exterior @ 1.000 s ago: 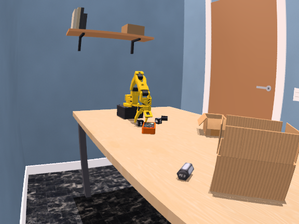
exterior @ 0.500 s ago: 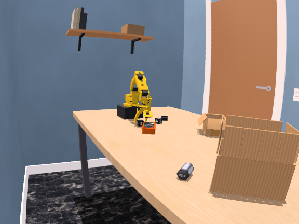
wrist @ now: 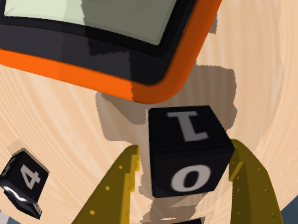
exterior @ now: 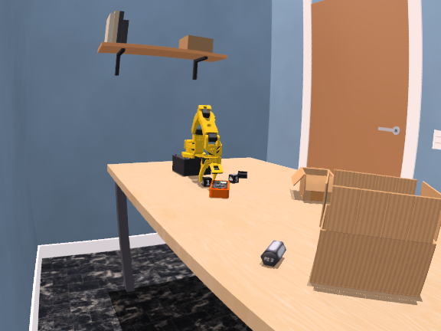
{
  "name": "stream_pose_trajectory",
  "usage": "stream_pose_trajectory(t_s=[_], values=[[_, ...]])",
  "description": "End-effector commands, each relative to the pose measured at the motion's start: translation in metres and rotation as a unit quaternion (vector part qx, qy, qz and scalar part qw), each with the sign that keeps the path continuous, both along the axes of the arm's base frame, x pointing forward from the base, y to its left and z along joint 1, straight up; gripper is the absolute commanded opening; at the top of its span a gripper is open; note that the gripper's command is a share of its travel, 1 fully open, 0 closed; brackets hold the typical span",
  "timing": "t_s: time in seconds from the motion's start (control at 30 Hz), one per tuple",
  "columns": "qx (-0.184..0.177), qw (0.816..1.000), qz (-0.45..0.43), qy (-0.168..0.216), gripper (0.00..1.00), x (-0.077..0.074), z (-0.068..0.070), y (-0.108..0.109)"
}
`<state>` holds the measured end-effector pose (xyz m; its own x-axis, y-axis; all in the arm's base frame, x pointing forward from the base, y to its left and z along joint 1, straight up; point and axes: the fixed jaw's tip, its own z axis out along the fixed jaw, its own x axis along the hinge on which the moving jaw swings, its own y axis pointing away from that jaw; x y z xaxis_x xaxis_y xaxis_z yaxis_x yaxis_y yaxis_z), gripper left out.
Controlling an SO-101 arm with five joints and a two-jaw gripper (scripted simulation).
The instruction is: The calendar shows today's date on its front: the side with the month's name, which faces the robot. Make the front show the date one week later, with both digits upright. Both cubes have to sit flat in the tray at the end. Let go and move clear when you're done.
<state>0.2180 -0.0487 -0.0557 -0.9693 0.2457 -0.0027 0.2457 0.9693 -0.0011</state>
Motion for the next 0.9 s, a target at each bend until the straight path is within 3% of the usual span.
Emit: stream_pose_trajectory(t_s=[0.0, 0.87], values=[[0.001, 1.0, 0.0, 0.003, 0.25, -0.0022, -0.003, -0.0029], [0.001, 1.0, 0.0, 0.003, 0.2, -0.003, -0.003, -0.0057]])
